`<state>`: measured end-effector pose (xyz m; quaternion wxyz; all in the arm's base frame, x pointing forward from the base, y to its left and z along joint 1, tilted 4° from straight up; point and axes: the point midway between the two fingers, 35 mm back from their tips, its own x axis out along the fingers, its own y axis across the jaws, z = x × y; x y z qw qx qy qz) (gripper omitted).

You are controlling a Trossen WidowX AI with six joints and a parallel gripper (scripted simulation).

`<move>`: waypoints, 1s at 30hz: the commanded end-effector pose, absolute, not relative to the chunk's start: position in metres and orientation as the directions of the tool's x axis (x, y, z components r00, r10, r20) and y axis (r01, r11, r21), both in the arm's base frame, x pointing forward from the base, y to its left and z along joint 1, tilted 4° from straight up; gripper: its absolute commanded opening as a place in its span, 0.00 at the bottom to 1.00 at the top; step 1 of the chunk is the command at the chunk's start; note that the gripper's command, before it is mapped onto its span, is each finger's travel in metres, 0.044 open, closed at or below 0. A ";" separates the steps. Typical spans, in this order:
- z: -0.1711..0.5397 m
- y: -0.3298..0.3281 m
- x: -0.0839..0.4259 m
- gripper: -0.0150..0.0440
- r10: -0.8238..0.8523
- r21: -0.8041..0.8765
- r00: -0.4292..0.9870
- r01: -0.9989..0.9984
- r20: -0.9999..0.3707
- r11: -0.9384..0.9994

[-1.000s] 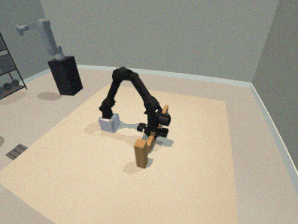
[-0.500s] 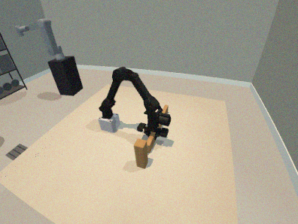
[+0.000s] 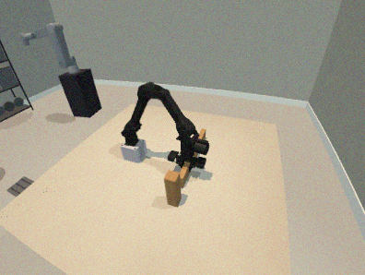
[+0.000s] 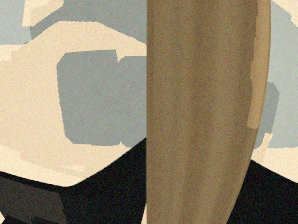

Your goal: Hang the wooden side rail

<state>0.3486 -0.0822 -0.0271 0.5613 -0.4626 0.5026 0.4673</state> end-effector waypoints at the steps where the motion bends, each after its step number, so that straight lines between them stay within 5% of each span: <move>1: -0.024 -0.083 0.350 0.25 0.059 -0.055 0.063 -0.991 -0.996 0.122; 30: -0.019 -0.083 0.350 0.25 0.059 -0.055 0.063 -0.991 -0.996 0.122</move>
